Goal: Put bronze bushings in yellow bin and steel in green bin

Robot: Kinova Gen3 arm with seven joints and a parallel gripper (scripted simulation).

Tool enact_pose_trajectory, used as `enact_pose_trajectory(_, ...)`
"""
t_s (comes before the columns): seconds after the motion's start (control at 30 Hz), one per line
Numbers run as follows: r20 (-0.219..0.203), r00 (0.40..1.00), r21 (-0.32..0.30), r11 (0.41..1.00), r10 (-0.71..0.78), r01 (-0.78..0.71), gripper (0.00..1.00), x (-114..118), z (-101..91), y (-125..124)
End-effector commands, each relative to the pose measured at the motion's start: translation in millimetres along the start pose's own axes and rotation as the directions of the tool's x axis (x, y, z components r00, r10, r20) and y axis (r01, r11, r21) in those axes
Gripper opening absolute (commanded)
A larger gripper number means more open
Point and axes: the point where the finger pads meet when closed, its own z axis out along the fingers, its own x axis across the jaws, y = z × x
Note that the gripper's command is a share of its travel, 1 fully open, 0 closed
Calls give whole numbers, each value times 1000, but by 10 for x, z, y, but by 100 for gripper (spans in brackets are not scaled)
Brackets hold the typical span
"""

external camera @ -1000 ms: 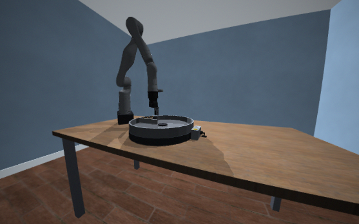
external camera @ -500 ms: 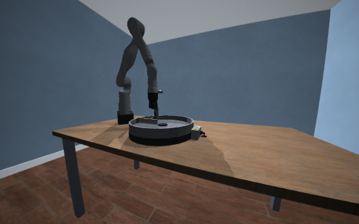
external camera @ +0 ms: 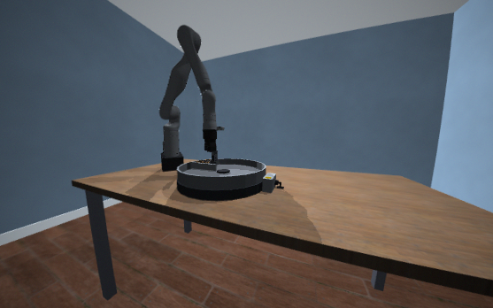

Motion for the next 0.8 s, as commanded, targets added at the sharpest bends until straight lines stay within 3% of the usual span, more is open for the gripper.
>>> enact_pose_trajectory(0.0,3,1000,-1,1000,-3,3,45,-14,24,-5)
enact_pose_trajectory(0.77,3,1000,-1,1000,-3,3,45,-15,147,-5)
